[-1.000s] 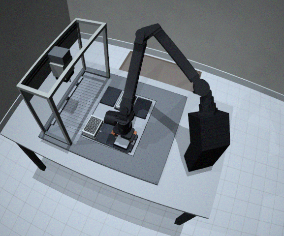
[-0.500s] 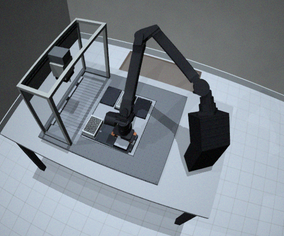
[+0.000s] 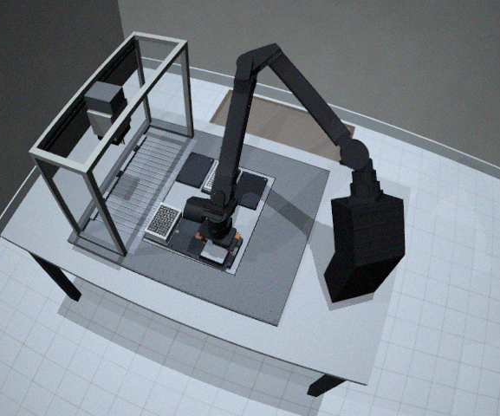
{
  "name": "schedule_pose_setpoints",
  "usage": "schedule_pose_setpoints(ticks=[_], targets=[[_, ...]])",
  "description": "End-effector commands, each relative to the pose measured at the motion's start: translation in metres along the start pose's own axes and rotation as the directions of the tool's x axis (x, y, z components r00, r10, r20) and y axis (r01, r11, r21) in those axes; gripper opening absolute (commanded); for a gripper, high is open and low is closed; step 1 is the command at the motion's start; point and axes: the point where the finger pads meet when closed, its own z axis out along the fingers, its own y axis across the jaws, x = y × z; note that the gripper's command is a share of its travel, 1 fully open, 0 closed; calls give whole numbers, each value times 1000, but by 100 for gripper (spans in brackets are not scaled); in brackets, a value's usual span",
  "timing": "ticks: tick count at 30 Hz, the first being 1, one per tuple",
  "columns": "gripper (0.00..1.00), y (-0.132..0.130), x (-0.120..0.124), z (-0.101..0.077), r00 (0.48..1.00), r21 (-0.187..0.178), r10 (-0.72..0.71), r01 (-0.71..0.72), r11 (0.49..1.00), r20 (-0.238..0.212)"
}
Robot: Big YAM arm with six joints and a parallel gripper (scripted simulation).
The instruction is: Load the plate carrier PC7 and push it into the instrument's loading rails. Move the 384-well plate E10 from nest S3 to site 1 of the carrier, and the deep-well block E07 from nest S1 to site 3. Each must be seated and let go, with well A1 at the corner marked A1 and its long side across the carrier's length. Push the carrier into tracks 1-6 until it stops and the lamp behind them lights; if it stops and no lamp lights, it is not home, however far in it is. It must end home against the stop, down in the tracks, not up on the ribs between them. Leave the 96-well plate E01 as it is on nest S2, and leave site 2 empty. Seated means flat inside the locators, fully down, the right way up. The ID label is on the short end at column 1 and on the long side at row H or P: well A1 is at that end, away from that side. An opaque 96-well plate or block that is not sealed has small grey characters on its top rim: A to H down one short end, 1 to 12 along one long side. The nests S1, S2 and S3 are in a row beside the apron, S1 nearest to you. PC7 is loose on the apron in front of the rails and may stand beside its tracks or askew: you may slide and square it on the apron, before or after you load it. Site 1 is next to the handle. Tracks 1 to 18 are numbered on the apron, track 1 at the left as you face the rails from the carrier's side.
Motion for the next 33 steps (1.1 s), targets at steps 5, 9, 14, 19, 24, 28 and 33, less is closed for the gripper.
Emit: schedule_pose_setpoints(ticks=[5,9,14,19,24,28,33], targets=[[0,-3,1,6,1000,4,-12,12,1000,0],[0,-3,1,7,1000,4,-9,9,1000,0],[0,-3,0,8,1000,5,-7,7,1000,1],[0,-2,2,8,1000,1,-9,9,1000,-1],[0,-2,0,10,1000,4,-5,5,1000,1],[0,-1,2,9,1000,0,-9,9,1000,-1],[0,-1,0,11,1000,3,-6,6,1000,1]])
